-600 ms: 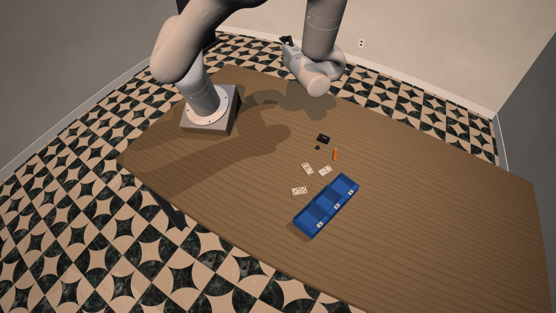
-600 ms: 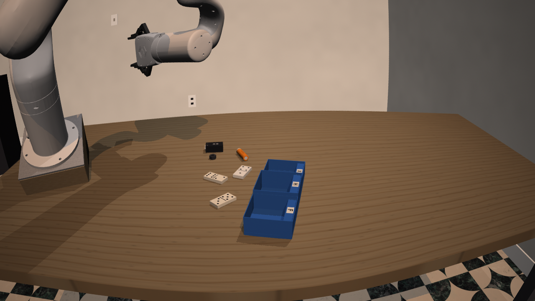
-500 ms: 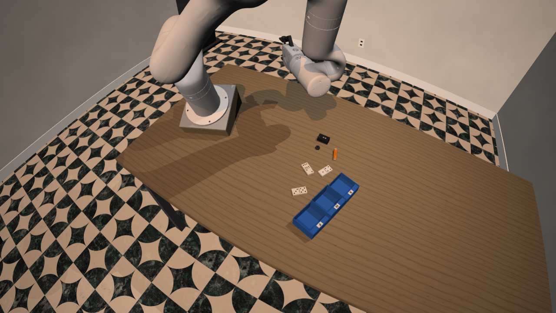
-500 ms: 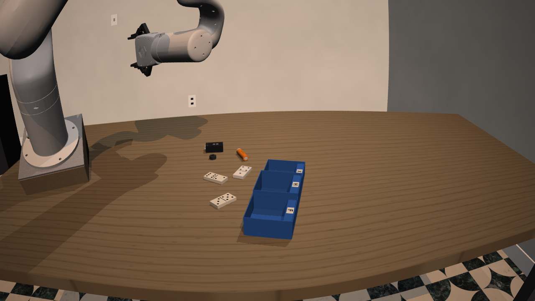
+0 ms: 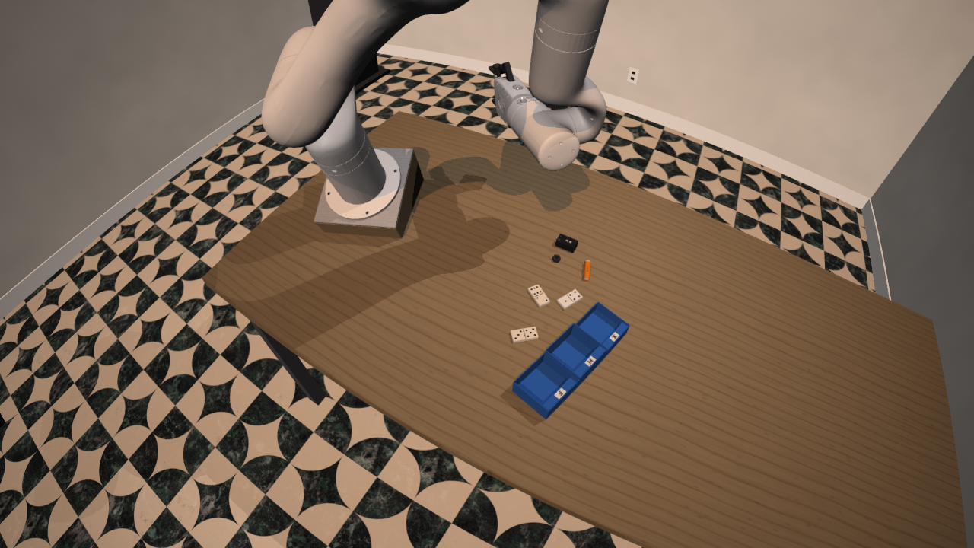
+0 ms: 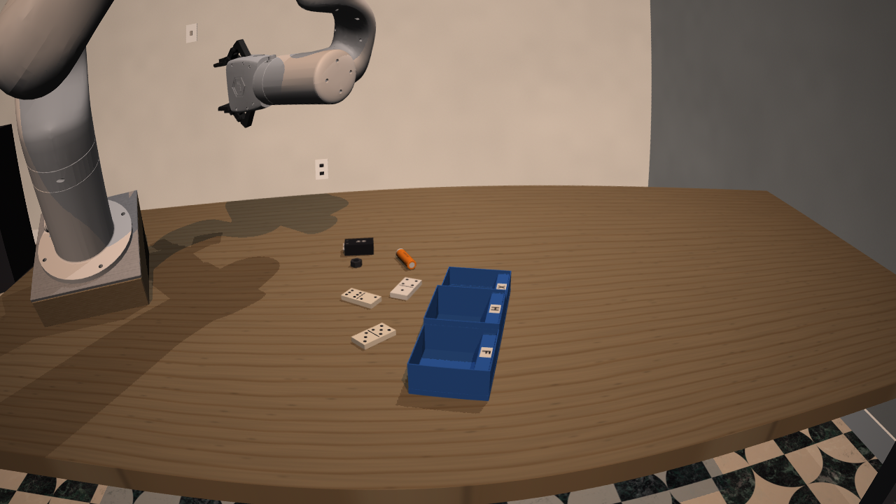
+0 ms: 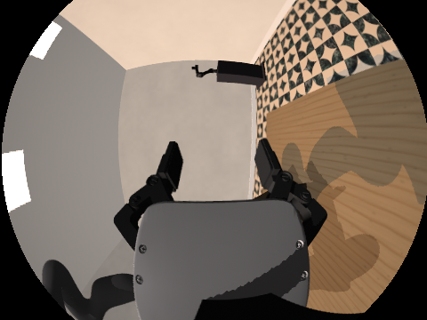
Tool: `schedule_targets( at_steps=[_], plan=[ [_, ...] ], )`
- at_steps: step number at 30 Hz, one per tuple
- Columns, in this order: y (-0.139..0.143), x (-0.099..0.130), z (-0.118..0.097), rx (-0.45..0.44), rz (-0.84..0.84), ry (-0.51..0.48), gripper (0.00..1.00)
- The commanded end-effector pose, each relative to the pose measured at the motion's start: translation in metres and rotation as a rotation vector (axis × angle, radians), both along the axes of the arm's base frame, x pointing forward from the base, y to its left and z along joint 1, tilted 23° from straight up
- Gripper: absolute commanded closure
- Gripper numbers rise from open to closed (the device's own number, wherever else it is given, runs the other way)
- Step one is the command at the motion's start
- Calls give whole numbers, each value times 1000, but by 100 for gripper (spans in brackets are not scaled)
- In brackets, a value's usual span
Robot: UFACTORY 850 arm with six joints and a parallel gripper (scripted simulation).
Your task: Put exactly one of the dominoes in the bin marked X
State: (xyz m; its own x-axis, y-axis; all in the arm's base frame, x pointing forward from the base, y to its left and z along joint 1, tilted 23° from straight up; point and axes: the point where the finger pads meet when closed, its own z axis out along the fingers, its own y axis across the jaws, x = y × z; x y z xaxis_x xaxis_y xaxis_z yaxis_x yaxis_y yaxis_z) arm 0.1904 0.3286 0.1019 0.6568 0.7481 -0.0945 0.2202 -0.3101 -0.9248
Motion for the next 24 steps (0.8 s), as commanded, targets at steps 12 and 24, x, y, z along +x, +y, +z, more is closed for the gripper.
schedule_targets(
  at_steps=[12,24],
  plan=[
    [-29,16,-59,-38,-19,-25,93],
    [-77,10,-43,-311,122,53,93]
  ],
)
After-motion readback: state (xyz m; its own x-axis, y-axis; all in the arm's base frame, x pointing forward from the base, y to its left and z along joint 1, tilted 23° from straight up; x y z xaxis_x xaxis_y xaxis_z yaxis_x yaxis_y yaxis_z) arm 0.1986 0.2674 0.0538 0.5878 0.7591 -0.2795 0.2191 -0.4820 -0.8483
